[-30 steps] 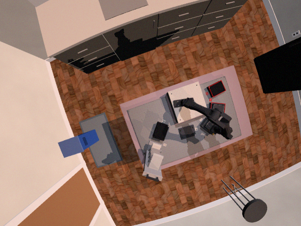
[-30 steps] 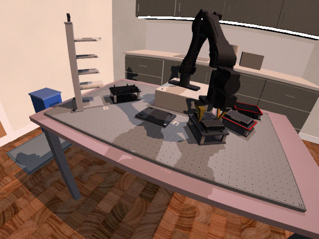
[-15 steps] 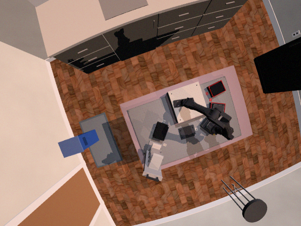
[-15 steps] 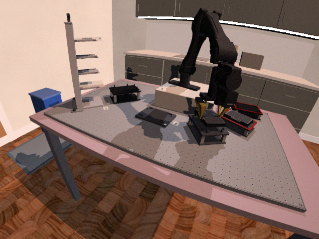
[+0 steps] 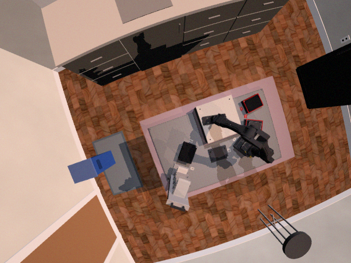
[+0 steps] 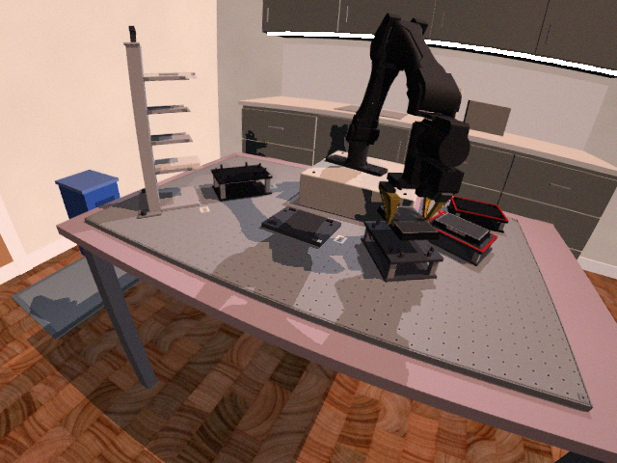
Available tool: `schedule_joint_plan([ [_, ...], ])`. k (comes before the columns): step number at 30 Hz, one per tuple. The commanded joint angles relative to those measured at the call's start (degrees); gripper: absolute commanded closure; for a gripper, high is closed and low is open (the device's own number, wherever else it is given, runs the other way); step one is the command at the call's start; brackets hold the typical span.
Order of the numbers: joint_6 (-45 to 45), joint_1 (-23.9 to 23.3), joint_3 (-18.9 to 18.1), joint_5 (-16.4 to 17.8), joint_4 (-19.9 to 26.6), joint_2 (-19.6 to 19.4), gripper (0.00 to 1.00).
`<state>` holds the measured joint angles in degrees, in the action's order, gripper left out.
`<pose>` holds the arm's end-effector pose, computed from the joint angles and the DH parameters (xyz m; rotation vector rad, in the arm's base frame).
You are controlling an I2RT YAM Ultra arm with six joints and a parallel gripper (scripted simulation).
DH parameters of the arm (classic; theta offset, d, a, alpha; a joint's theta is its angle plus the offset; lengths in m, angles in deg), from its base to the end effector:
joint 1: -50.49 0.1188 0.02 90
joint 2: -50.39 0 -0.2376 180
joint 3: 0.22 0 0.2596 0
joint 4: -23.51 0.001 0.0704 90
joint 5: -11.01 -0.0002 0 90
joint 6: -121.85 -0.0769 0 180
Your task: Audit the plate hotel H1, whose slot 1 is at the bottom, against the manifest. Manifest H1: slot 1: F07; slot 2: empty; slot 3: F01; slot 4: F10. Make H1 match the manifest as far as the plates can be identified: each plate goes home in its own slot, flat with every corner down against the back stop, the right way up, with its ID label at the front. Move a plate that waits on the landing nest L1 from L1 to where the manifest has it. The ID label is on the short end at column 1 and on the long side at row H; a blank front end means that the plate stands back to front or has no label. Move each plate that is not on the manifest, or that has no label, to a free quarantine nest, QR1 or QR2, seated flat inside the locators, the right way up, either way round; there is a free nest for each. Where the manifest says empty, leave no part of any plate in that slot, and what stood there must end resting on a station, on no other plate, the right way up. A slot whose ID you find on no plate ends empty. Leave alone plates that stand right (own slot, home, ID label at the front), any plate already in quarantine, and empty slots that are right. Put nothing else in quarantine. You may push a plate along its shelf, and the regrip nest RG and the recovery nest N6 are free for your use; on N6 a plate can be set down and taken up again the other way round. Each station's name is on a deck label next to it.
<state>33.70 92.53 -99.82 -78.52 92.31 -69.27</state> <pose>0.2842 0.2585 0.0890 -1.1682 2.8991 0.0227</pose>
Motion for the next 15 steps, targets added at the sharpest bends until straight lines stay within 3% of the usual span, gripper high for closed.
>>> schedule_joint_plan([
  [1,-0.10,0.01,-0.55,-0.02,1.03,0.70,0.14],
  [15,-0.08,0.00,-2.40,-0.02,3.84,1.67,0.14],
])
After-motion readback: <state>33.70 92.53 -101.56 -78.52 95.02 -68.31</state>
